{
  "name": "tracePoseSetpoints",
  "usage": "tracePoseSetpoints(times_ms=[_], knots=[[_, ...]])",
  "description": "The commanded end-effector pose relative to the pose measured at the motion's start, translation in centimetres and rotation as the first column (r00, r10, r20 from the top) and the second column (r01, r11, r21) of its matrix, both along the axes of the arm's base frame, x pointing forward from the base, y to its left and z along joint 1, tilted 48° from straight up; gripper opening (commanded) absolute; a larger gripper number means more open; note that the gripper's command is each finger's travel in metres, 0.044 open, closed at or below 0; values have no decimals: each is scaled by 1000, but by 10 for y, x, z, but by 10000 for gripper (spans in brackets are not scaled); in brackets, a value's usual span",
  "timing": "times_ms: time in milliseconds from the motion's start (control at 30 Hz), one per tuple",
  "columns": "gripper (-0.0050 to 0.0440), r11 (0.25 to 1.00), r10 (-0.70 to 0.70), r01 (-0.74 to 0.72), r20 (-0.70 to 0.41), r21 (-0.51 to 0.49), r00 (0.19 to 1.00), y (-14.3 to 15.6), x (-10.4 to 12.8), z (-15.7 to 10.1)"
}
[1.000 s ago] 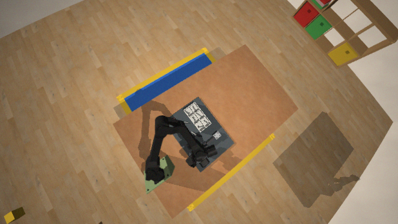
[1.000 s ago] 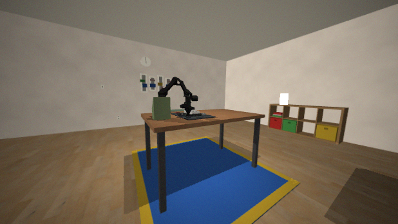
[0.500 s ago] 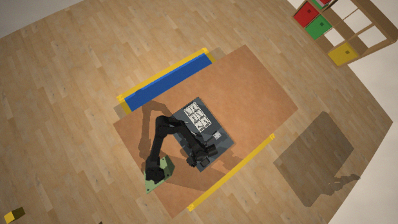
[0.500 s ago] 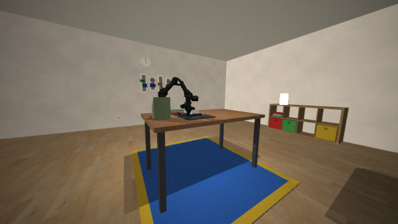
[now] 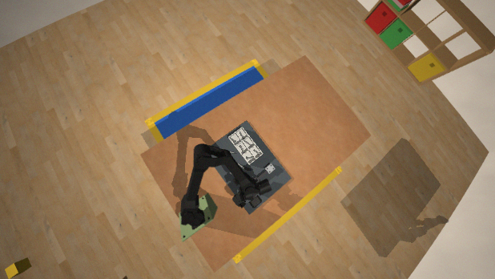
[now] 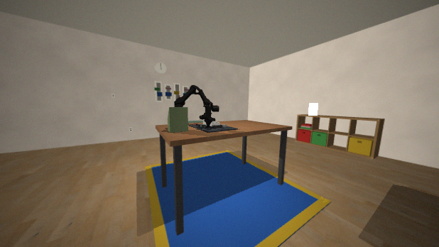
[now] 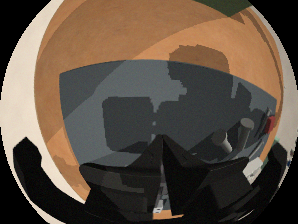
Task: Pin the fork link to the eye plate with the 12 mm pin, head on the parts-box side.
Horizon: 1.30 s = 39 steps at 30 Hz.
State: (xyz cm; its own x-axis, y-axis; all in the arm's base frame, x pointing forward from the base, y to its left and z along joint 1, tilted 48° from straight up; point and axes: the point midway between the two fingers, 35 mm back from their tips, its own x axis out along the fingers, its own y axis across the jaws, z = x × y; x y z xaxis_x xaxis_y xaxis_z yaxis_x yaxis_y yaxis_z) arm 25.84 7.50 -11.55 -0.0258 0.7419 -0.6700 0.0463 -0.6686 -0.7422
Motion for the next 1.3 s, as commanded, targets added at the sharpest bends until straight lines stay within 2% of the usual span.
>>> tracePoseSetpoints(times_ms=[0,733,1267], knots=[[0,1000,-2,2,14,1,1000,0,7,0],[0,1000,-2,2,14,1,1000,1,14,0],[0,1000,-2,2,14,1,1000,1,4,0]])
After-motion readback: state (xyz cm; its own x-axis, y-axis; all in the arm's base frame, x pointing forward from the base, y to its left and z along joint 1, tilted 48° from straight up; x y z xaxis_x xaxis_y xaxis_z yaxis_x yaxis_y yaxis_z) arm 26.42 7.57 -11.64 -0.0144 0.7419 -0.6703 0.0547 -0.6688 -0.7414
